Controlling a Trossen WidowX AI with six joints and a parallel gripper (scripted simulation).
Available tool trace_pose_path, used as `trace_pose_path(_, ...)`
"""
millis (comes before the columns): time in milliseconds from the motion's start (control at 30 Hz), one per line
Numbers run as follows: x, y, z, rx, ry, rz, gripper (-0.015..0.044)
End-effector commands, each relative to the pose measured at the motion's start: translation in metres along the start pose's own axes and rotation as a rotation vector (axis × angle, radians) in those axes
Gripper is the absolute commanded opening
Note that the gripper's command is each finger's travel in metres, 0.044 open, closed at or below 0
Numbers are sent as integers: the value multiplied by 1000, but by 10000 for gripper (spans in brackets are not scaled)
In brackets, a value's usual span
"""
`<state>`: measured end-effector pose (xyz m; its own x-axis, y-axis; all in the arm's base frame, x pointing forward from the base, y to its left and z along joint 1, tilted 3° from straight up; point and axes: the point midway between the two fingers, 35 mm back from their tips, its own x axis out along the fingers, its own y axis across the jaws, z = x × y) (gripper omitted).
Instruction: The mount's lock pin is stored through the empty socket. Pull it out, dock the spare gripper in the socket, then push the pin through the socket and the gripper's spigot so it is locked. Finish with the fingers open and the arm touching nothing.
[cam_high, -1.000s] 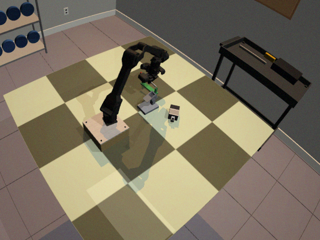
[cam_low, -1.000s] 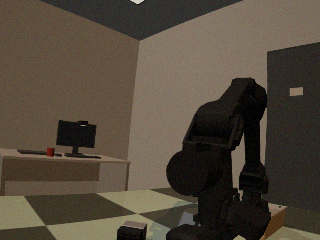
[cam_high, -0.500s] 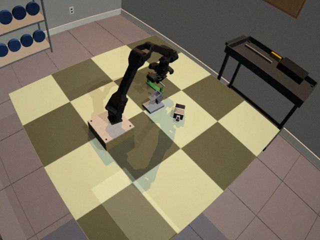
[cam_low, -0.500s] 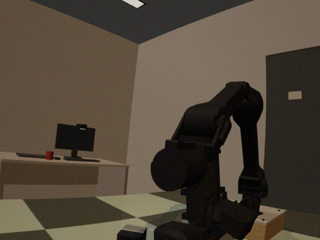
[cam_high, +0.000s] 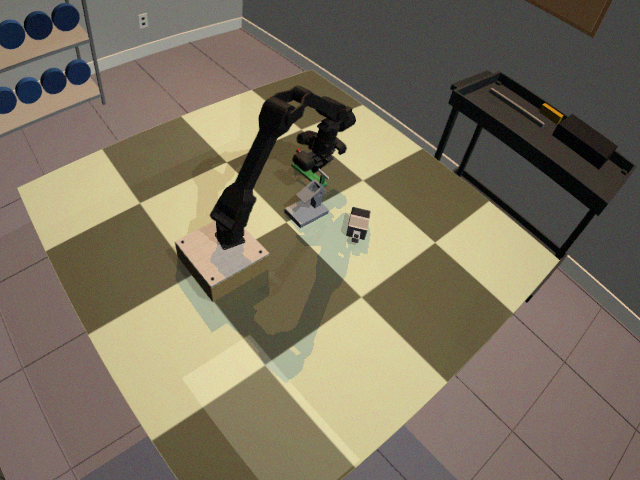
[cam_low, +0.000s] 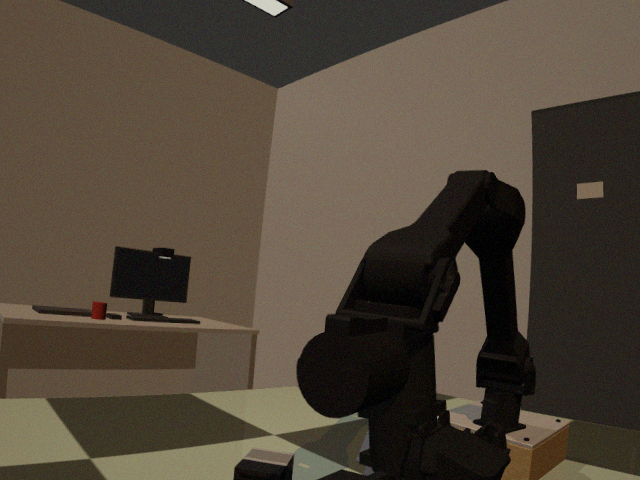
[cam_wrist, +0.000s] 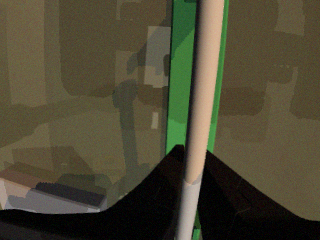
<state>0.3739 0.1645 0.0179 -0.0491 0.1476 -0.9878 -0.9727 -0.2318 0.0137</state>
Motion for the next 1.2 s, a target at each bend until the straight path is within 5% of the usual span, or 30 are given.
trace_pose_path(0,7,0,-1,-4,0,0,0)
trace_pose_path(1167,15,0,-2,-4,1,-3,0)
